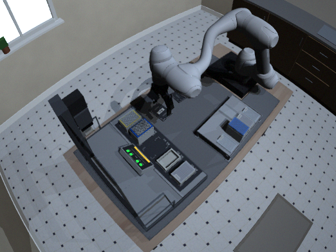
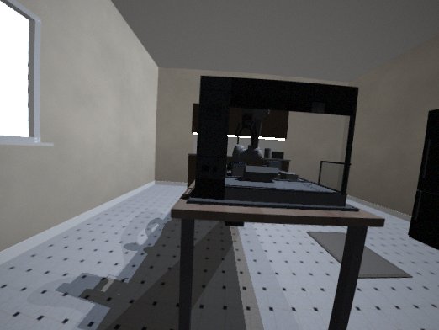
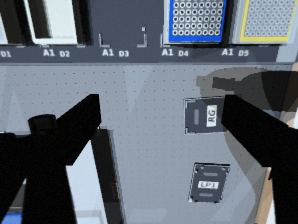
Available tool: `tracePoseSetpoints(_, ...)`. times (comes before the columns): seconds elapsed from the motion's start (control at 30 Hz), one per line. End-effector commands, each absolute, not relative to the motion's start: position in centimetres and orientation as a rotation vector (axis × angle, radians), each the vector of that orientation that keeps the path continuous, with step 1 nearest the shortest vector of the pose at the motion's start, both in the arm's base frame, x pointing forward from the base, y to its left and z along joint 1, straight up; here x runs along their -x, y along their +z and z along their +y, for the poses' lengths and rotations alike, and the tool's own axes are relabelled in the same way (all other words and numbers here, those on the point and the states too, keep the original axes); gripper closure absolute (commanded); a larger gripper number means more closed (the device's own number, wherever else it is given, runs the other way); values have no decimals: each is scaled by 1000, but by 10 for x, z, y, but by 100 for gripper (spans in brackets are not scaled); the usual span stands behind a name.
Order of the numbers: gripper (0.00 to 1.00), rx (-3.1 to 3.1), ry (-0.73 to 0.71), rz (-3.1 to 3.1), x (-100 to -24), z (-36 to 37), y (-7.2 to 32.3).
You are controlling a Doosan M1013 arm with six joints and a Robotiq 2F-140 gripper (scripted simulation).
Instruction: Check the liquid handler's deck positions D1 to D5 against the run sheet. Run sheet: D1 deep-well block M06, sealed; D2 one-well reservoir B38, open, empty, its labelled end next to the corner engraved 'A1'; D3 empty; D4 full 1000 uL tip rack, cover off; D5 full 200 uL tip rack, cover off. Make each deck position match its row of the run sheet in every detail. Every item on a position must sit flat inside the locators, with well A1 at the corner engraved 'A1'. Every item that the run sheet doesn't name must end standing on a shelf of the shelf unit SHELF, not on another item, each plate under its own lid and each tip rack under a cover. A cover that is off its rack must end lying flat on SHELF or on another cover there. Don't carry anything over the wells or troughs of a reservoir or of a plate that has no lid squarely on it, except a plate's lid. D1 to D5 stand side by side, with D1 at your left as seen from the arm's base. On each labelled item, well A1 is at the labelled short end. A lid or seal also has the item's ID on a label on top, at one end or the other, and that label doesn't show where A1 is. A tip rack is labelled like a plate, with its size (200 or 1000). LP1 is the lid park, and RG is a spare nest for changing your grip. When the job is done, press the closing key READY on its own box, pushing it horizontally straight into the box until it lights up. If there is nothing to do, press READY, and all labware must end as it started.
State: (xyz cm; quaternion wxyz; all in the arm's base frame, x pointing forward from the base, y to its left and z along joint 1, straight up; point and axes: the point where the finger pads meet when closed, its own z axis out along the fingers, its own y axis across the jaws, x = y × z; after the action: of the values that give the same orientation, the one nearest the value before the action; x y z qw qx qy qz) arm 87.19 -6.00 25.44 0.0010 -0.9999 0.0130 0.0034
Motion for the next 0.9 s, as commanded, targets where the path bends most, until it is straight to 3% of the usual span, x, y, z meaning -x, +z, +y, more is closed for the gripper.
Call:
tracePoseSetpoints(0.0, 21, 3142, 13, 30, -883, -80, 256)
tracePoseSetpoints(0.87, 21, 3142, 13, 30, -942, -173, 255)
